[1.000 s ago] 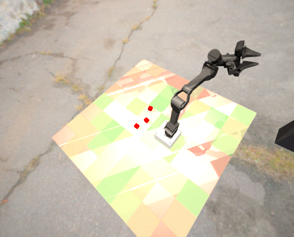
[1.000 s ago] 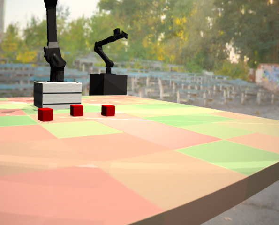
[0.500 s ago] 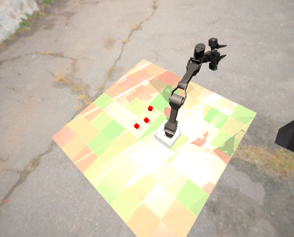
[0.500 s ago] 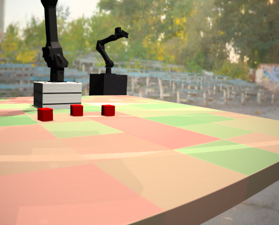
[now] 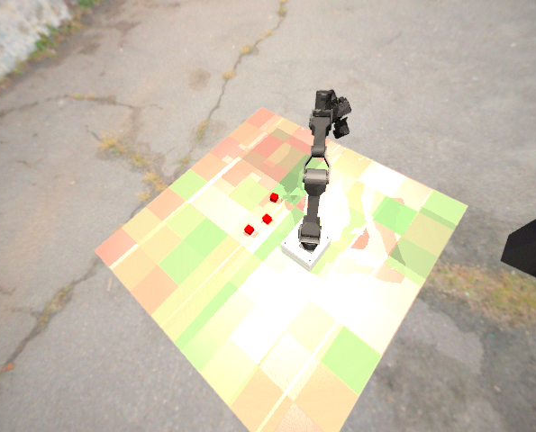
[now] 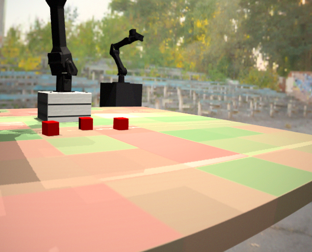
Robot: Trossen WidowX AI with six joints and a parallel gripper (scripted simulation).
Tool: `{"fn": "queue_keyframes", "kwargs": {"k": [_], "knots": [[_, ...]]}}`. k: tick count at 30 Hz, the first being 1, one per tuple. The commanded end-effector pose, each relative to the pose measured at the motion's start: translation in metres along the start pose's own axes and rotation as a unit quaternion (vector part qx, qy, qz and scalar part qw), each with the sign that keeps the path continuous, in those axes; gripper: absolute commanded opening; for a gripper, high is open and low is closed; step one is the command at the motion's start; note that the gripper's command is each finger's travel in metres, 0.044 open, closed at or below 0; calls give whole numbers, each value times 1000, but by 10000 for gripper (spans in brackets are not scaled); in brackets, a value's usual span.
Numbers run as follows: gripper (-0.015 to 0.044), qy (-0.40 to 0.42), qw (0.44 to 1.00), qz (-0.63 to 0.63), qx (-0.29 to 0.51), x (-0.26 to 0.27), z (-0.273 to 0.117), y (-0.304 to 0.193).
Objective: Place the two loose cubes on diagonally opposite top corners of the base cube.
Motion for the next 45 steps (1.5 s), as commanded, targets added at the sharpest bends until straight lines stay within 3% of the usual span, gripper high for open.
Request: {"fn": "queue_keyframes", "kwargs": {"k": [1,14,26,45], "knots": [[265,-2,994,-61,94,1,-13,-58],[265,-21,886,-259,385,-30,-114,-222],[265,-79,721,-403,559,-94,-224,-291],[265,-82,715,-407,563,-139,-202,-347]]}}
Point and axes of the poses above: the point midway between the two fingers, 35 mm back from their tips, its own z axis out along the fingers, its own x axis across the jaws, y = z × x, the point moved 3 cm from there along -z, back along the fingers, and after that the axes turned 5 degrees about -z, right-handed, at the moved point
